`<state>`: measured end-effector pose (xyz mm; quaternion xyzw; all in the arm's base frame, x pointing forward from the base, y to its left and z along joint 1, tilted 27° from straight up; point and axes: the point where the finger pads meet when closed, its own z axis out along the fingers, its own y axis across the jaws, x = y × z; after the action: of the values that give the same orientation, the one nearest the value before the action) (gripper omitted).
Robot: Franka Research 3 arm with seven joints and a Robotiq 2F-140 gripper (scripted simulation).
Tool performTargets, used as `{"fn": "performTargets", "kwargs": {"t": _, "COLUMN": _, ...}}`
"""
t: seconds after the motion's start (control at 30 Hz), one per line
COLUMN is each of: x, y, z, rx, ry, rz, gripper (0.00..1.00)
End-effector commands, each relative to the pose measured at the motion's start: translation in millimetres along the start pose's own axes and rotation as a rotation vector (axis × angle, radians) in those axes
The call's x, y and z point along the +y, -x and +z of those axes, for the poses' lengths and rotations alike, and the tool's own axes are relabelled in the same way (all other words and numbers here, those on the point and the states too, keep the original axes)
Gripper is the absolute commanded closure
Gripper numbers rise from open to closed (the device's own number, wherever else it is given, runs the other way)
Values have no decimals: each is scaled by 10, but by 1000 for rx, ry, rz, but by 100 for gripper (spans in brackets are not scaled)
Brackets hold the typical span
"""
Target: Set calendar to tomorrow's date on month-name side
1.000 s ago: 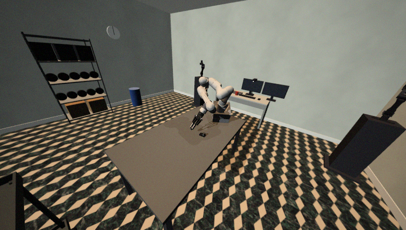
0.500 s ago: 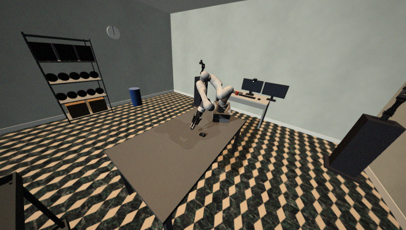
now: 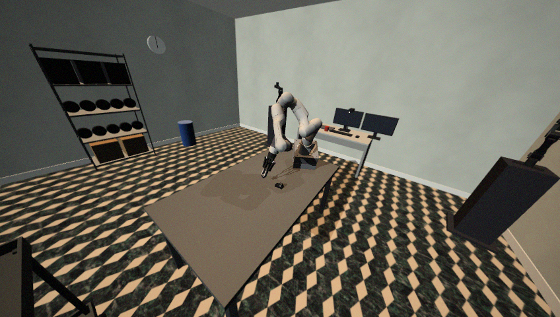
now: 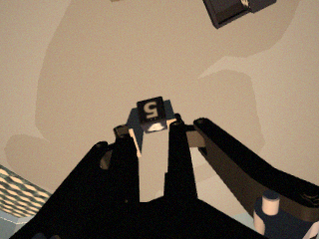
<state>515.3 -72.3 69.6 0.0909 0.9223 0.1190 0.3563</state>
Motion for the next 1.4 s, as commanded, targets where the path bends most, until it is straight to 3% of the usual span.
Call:
{"fn": "performTargets", "kwargs": {"t": 0.0, "x": 138, "y": -93, "z": 42, "rx": 90, "ry": 48, "rz": 4, "gripper": 84}}
{"fn": "performTargets", "kwargs": {"t": 0.17, "x": 222, "y": -49, "z": 16, "rx": 129, "ry": 57, "rz": 16, "gripper": 84}}
{"fn": "performTargets", "kwargs": {"t": 0.63, "x": 240, "y": -33, "z": 58, "rx": 151, "ry": 66, "rz": 16, "gripper": 84}}
{"fn": "performTargets", "kwargs": {"t": 0.93, "x": 247, "y": -84, "z": 166, "rx": 273, "ry": 86, "rz": 13, "gripper": 84}}
{"fn": "performTargets", "kwargs": {"t": 1.37, "x": 228, "y": 31, "z": 26, "rx": 392, "ry": 60, "rz": 9, "gripper": 84}}
